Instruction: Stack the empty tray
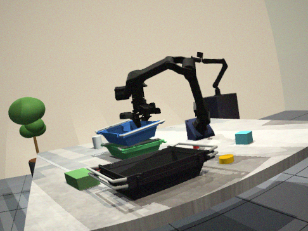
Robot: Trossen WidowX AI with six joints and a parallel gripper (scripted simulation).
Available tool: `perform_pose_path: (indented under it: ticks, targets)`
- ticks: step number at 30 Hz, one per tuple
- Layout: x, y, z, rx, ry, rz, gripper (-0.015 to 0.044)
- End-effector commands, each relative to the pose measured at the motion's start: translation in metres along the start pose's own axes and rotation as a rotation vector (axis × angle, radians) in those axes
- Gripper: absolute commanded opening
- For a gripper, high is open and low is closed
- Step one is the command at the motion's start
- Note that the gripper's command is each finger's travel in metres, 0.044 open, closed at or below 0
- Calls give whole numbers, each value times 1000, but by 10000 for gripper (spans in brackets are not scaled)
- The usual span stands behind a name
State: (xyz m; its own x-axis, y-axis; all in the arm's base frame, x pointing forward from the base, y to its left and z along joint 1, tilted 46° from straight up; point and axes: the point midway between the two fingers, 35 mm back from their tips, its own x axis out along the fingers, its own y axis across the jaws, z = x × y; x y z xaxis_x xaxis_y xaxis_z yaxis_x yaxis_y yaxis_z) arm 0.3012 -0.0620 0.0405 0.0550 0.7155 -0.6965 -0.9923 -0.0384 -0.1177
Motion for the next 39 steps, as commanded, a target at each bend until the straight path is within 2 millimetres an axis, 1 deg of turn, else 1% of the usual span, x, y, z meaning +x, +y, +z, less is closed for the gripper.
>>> perform_pose_path:
  ticks: [1,10,11,20,39]
  targets:
    - [5,7,1,23,1,34,0]
    - [5,7,1,23,1,34,0]
    - [0,0,0,1,0,1,0]
    - [13,9,-1,22,1,33,0]
    - [13,9,-2,23,1,34,0]
